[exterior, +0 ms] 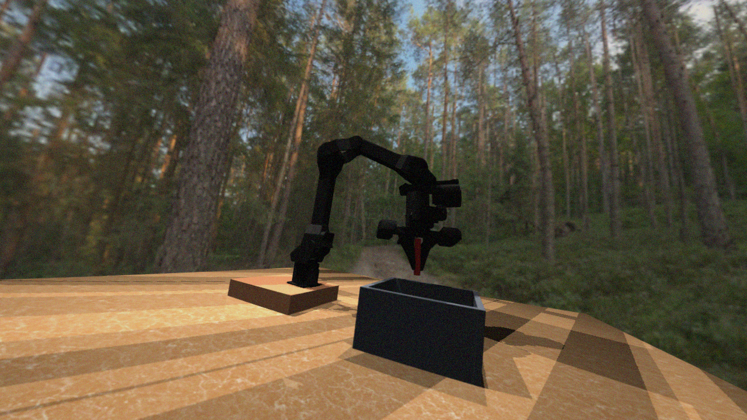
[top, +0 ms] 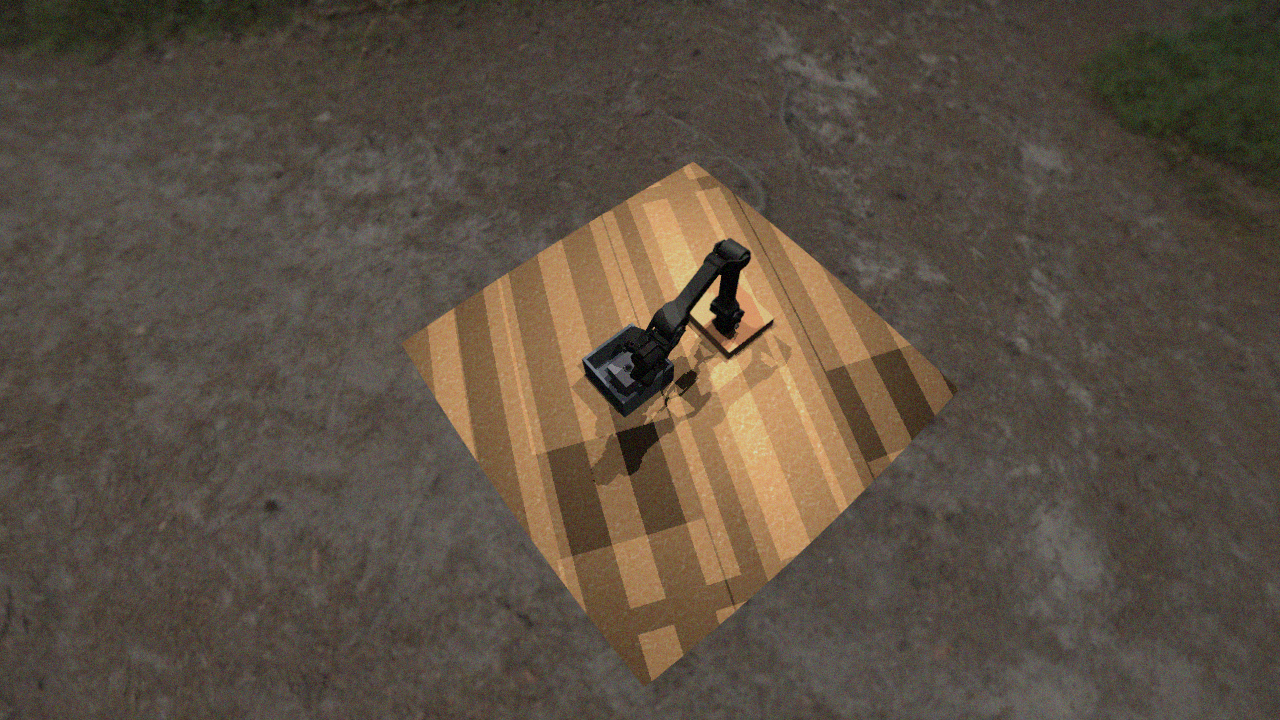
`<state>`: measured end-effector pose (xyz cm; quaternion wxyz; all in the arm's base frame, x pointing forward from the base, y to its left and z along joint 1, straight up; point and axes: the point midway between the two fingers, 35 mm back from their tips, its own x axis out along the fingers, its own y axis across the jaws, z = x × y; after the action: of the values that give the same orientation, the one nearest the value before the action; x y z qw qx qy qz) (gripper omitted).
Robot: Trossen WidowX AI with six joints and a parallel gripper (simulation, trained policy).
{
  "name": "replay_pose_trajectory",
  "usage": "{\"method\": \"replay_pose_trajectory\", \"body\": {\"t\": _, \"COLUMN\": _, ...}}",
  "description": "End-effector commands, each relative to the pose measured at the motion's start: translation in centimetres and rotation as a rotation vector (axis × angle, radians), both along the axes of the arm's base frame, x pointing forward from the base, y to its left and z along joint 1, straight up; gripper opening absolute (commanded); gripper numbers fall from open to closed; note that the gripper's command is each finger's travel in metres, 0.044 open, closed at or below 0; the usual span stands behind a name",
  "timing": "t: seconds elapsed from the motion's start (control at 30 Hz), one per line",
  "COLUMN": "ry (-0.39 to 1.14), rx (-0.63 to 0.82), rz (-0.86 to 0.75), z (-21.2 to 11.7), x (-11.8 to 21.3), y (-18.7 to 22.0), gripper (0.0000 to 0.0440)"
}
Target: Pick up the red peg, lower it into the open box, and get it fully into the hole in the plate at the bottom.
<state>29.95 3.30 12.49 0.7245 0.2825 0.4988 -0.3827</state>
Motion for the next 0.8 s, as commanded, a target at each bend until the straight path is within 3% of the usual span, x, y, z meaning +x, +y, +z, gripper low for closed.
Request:
{"method": "replay_pose_trajectory", "body": {"t": 0.0, "ry": -0.002, "rx": -0.003, "rz": 0.0, "z": -0.4, "x": 1.3, "y": -1.3, "gripper": 0.0}}
{"method": "replay_pose_trajectory", "body": {"t": 0.6, "ry": 0.069, "rx": 0.051, "rz": 0.125, "z": -4.6, "x": 4.1, "y": -5.2, "gripper": 0.0001}}
{"method": "replay_pose_trajectory", "body": {"t": 0.67, "ry": 0.086, "rx": 0.061, "rz": 0.144, "z": -5.2, "x": 4.0, "y": -5.2, "gripper": 0.0016}}
{"method": "replay_pose_trajectory", "body": {"t": 0.77, "ry": 0.109, "rx": 0.077, "rz": 0.166, "z": -6.1, "x": 4.0, "y": -5.3, "gripper": 0.0077}}
